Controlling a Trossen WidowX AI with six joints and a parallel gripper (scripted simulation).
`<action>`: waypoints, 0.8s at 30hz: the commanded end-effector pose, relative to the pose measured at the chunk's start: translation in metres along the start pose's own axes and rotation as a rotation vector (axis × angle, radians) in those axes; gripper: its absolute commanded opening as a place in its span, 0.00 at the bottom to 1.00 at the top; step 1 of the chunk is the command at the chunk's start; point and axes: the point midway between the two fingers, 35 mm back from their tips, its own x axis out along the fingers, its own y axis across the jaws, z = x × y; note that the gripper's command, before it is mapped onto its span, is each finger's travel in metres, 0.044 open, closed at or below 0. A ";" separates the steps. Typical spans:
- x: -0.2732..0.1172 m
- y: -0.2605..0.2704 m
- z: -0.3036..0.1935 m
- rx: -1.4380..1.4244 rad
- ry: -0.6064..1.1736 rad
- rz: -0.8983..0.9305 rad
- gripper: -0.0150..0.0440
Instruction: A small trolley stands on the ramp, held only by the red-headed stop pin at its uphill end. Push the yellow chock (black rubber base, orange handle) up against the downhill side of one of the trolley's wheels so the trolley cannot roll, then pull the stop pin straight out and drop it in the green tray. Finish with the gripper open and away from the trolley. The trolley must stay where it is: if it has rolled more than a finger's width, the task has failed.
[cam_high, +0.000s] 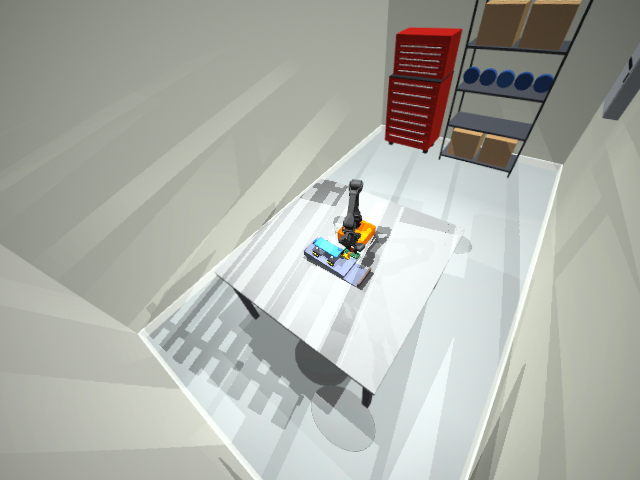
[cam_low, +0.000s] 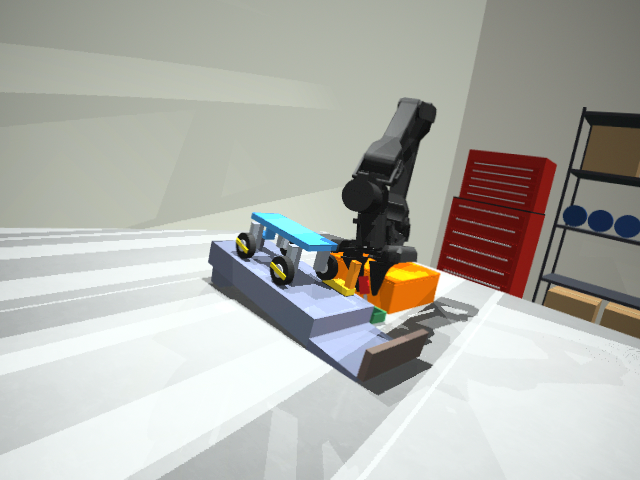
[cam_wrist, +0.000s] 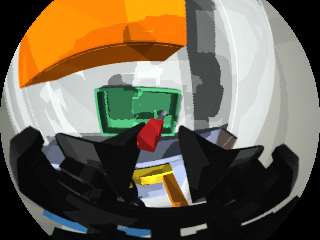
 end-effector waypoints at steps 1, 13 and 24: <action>0.001 0.002 0.000 -0.003 -0.002 -0.003 0.58; 0.002 0.010 0.000 -0.003 -0.002 -0.002 0.58; 0.004 0.016 -0.001 -0.003 -0.002 -0.002 0.58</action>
